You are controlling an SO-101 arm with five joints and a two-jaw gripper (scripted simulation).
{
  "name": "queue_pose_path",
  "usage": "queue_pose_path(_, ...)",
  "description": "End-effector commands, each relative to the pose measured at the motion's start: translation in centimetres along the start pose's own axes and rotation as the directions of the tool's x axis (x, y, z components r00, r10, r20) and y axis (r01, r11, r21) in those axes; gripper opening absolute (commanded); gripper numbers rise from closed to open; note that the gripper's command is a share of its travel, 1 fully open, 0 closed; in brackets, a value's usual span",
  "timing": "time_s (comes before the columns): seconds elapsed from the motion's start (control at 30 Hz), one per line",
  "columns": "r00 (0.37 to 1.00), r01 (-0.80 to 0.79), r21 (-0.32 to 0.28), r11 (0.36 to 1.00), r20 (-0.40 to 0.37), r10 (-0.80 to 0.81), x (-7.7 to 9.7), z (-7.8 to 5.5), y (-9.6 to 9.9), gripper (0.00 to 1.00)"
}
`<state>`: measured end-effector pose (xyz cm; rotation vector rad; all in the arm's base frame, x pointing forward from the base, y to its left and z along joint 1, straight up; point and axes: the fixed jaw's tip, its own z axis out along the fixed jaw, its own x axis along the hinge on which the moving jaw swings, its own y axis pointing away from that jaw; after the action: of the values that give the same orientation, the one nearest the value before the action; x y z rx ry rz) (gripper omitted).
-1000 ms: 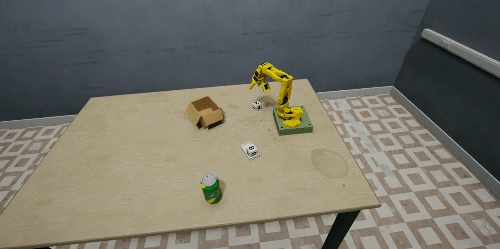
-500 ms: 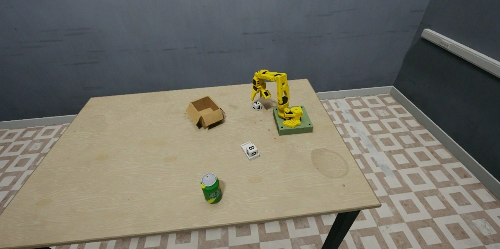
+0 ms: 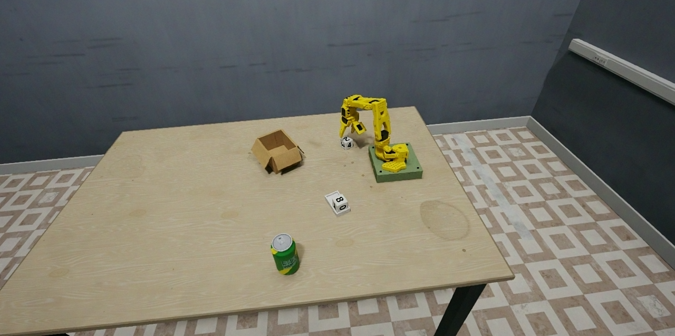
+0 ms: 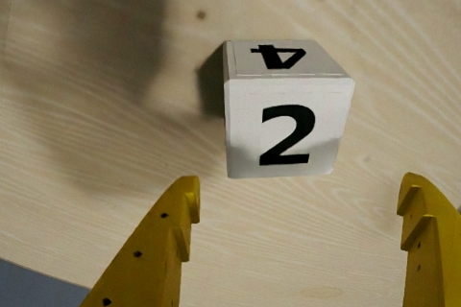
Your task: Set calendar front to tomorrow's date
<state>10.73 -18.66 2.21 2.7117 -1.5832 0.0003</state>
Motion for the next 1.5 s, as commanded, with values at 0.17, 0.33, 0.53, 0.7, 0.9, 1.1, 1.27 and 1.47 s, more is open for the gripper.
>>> queue_pose_path(0.17,1.000,-0.002,0.002,1.000,-0.005,0.002,0.2,0.1,0.2,0.35)
queue_pose_path(0.33,1.000,-0.002,0.001,1.000,0.006,0.002,0.4,0.4,0.2,0.35)
queue_pose_path(0.53,1.000,-0.002,0.001,1.000,0.006,0.002,0.4,0.4,0.2,0.35)
queue_pose_path(0.7,1.000,-0.002,0.001,1.000,0.006,0.002,0.4,0.4,0.2,0.35)
queue_pose_path(0.9,1.000,-0.002,0.001,1.000,0.006,0.002,0.4,0.5,0.2,0.35)
queue_pose_path(1.1,1.000,-0.002,0.001,1.000,0.006,0.002,0.4,0.8,0.2,0.35)
queue_pose_path(1.27,1.000,-0.002,0.001,1.000,0.006,0.002,0.4,1.3,0.2,0.35)
queue_pose_path(1.47,1.000,-0.002,0.001,1.000,0.006,0.002,0.4,1.9,0.2,0.35)
